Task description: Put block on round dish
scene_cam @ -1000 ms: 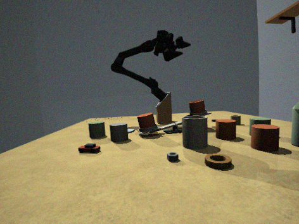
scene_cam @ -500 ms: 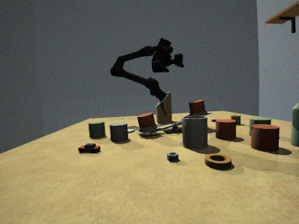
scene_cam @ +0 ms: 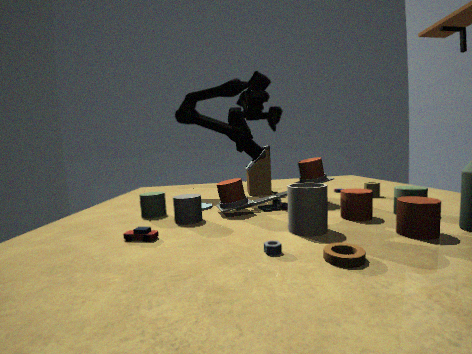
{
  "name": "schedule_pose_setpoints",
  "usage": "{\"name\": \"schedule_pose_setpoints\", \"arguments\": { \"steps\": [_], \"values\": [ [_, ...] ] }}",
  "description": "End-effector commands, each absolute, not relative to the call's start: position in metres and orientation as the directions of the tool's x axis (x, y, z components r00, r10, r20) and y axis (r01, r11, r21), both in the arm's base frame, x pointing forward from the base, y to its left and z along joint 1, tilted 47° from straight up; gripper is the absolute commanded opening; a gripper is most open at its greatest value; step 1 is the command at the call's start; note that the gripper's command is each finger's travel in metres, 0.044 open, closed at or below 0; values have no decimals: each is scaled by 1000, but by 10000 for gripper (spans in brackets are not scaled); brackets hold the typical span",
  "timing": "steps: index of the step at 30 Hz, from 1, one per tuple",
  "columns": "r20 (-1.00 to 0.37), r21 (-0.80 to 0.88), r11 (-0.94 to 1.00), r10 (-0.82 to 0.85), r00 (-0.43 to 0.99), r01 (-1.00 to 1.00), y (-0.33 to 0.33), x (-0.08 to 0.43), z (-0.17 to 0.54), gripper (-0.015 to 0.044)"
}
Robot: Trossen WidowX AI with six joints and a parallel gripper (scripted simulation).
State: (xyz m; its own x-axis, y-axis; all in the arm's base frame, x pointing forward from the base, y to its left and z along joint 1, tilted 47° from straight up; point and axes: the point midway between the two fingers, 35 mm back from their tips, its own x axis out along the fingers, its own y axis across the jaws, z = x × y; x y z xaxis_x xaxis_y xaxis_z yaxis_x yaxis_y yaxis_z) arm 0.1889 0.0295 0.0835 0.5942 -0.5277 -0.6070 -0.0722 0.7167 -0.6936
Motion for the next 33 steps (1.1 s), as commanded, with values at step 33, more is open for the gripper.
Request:
{"name": "schedule_pose_setpoints", "arguments": {
  "steps": [33],
  "values": [
    [-662, -349, 448, -740, 122, 823, -61, 280, 103, 440]
  ]
}}
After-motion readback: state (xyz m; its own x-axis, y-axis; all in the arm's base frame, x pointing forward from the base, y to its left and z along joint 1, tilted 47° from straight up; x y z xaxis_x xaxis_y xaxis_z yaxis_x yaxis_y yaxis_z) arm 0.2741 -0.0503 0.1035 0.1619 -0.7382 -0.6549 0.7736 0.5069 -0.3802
